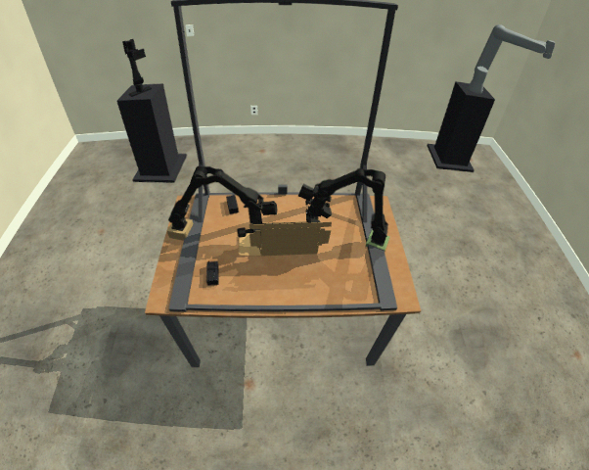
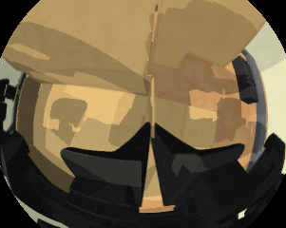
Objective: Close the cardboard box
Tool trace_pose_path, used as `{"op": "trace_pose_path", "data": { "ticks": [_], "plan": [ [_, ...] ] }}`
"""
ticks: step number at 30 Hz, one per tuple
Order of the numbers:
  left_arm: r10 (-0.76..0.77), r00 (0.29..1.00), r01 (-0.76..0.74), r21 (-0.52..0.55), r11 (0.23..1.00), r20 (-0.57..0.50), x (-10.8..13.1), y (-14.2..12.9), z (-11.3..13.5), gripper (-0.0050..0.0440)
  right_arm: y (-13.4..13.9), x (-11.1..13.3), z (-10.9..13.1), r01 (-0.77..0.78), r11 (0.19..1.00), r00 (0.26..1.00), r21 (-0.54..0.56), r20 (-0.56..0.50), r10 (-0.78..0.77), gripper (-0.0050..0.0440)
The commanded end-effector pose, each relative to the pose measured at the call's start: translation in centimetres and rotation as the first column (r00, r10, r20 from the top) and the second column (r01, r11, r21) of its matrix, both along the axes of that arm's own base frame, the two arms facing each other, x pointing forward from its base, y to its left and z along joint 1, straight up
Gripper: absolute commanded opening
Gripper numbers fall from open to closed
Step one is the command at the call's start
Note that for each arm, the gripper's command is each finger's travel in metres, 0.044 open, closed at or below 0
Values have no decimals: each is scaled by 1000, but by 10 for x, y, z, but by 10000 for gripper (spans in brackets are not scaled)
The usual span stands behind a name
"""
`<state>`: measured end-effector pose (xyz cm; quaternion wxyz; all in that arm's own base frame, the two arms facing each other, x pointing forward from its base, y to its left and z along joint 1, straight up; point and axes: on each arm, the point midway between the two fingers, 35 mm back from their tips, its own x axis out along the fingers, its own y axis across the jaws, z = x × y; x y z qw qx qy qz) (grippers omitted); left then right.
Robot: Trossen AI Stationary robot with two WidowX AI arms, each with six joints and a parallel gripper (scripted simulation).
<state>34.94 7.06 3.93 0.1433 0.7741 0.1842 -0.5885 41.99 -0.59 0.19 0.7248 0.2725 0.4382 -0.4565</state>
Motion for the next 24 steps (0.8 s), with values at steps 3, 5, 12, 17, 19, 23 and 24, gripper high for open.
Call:
{"op": "trace_pose_path", "data": {
  "ticks": [3, 5, 12, 17, 19, 23, 24],
  "plan": [
    [-4, 1000, 4, 0, 1000, 14, 2, 0, 4, 5, 2, 8, 9, 11, 1000, 1000, 15, 27, -12, 0],
    [-4, 1000, 4, -1, 1000, 14, 3, 0, 4, 5, 1, 9, 9, 11, 1000, 1000, 15, 28, -12, 0],
    [-4, 1000, 4, -1, 1000, 14, 3, 0, 4, 5, 1, 14, 10, 132, 990, 991, 47, 14, -133, 0],
    [-4, 1000, 4, -1, 1000, 14, 3, 0, 4, 5, 1, 15, 10, 132, 990, 991, 47, 14, -133, 45],
    [-4, 1000, 4, -1, 1000, 14, 3, 0, 4, 5, 1, 15, 10, 132, 990, 991, 47, 14, -133, 69],
    [-5, 1000, 5, -1, 1000, 14, 3, 0, 4, 5, 1, 15, 10, 132, 990, 991, 47, 15, -133, 141],
    [-5, 1000, 5, -1, 1000, 14, 3, 0, 4, 5, 1, 15, 10, 132, 990, 991, 47, 15, -133, 147]
  ]
}}
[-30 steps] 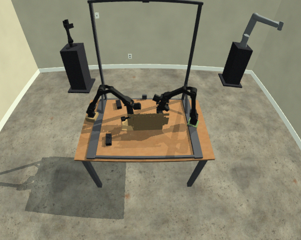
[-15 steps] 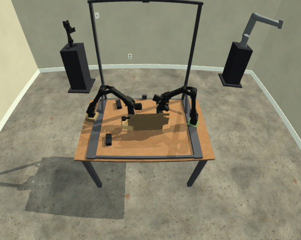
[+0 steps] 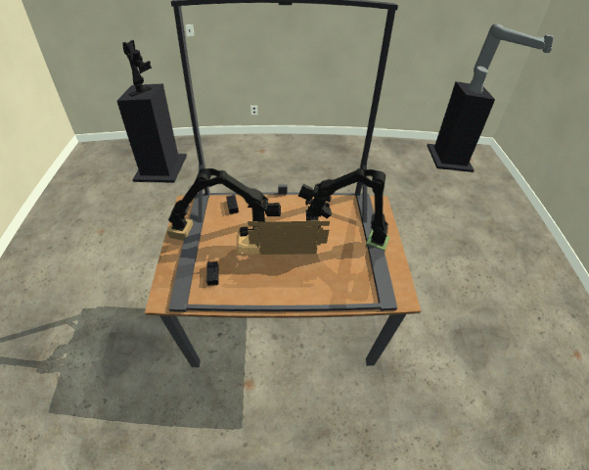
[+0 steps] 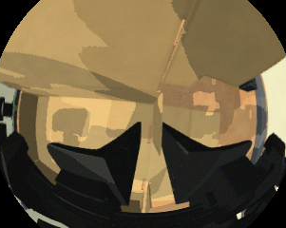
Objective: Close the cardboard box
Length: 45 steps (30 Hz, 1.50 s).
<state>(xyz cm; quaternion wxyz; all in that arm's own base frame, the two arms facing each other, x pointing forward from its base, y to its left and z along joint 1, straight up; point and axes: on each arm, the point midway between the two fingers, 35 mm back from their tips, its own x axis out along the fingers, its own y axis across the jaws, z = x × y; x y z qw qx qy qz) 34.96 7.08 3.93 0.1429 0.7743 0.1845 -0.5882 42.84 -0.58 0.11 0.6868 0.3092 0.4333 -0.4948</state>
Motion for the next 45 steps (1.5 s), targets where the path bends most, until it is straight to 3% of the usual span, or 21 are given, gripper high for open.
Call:
{"op": "trace_pose_path", "data": {
  "ticks": [1, 16, 28, 42, 45],
  "plan": [
    [-5, 1000, 5, -2, 1000, 14, 2, -1, 4, 5, 1, 7, 11, 8, 1000, 999, 8, 32, -9, 147],
    [-5, 1000, 5, -3, 1000, 14, 3, -1, 4, 5, 1, 7, 11, 9, 1000, 999, 8, 32, -9, 147],
    [-5, 1000, 5, -3, 1000, 14, 3, -1, 4, 5, 16, 3, 42, 68, 998, 997, 14, 31, -68, 147],
    [-5, 1000, 5, -3, 1000, 14, 3, -1, 4, 5, 18, 3, 47, 77, 997, 997, 15, 30, -77, 147],
    [-5, 1000, 5, -3, 1000, 14, 3, -1, 4, 5, 23, -4, 44, 0, 1000, 1000, 8, 3, 0, 75]
  ]
}}
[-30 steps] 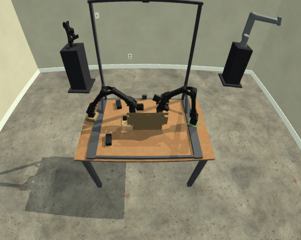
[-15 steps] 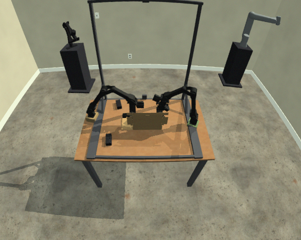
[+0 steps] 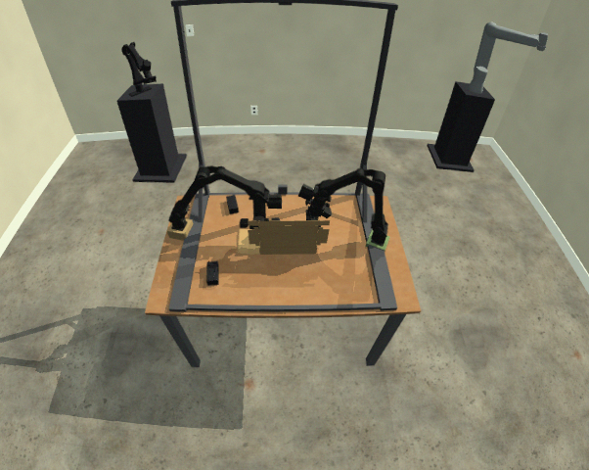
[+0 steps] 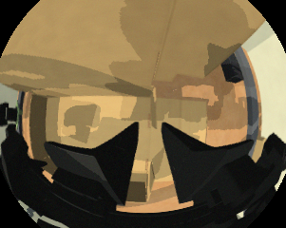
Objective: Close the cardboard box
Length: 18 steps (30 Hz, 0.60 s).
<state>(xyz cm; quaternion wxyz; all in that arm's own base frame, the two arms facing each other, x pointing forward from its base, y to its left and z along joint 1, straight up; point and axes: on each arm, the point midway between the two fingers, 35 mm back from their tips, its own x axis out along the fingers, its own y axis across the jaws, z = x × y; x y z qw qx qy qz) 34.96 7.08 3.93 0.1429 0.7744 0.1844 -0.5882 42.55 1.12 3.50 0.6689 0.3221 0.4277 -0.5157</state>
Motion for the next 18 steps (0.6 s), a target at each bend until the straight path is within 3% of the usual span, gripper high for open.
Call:
{"op": "trace_pose_path", "data": {
  "ticks": [1, 2, 5, 18],
  "plan": [
    [-4, 1000, 4, -3, 1000, 14, 2, -1, 4, 5, 6, -1, 10, -61, 998, 998, 3, 11, 61, 75],
    [-4, 1000, 4, -3, 1000, 14, 2, -1, 4, 5, 6, -1, 10, -61, 998, 998, 3, 11, 61, 75],
    [-4, 1000, 4, -3, 1000, 14, 2, -1, 4, 5, 12, -12, 10, -261, 965, 963, 13, -70, 262, 3],
    [-4, 1000, 4, -3, 1000, 14, 2, -1, 4, 5, 13, -37, 6, -645, 756, 723, 110, -232, 651, 0]
  ]
}}
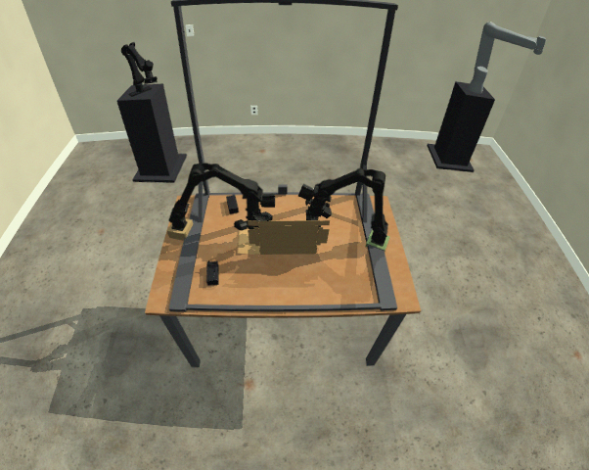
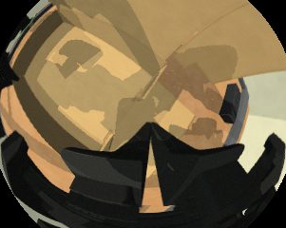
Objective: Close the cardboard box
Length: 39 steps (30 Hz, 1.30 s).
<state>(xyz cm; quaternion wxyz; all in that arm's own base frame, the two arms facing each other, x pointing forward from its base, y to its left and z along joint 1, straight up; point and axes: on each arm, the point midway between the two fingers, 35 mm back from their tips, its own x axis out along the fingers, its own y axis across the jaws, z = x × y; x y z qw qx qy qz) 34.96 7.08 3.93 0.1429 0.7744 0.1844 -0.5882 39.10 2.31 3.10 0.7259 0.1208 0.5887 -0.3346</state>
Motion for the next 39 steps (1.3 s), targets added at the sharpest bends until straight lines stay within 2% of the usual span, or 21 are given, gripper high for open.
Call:
{"op": "trace_pose_path", "data": {
  "ticks": [1, 2, 10, 16, 18, 19, 26, 33, 35, 36, 39],
  "plan": [
    [-4, 1000, 4, -3, 1000, 14, 2, -1, 4, 5, 1, -3, 10, -126, 992, 992, 22, -6, 126, 0],
    [-4, 1000, 4, -3, 1000, 14, 2, -1, 4, 5, 1, -5, 10, -217, 976, 975, 22, -39, 218, 0],
    [-4, 1000, 4, -3, 1000, 14, 2, -1, 4, 5, 2, -23, 7, -494, 866, 856, 76, -132, 500, 0],
    [-4, 1000, 4, -3, 1000, 14, 2, -1, 4, 5, 3, -35, 5, -674, 728, 706, 125, -180, 685, 0],
    [-4, 1000, 4, -3, 1000, 14, 2, -1, 4, 5, 3, -35, 5, -674, 728, 706, 125, -180, 685, 0],
    [-4, 1000, 4, -3, 1000, 14, 2, -1, 4, 5, 3, -37, 4, -737, 661, 633, 139, -198, 748, 0],
    [-4, 1000, 4, -3, 1000, 14, 2, -1, 4, 5, 4, -54, 1, -876, 435, 393, 209, -214, 894, 0],
    [-4, 1000, 4, -3, 1000, 14, 2, -1, 4, 5, 6, -69, -2, -948, 174, 120, 267, -209, 971, 0],
    [-4, 1000, 4, -3, 1000, 14, 2, -1, 4, 5, 6, -69, -2, -948, 174, 120, 267, -209, 971, 0],
    [-4, 1000, 4, -3, 1000, 14, 2, -1, 4, 5, 6, -71, -2, -956, 82, 22, 281, -210, 977, 0],
    [-4, 1000, 4, -3, 1000, 14, 2, -1, 4, 5, 7, -80, -4, -953, -36, -98, 301, -192, 977, 0]
  ]
}}
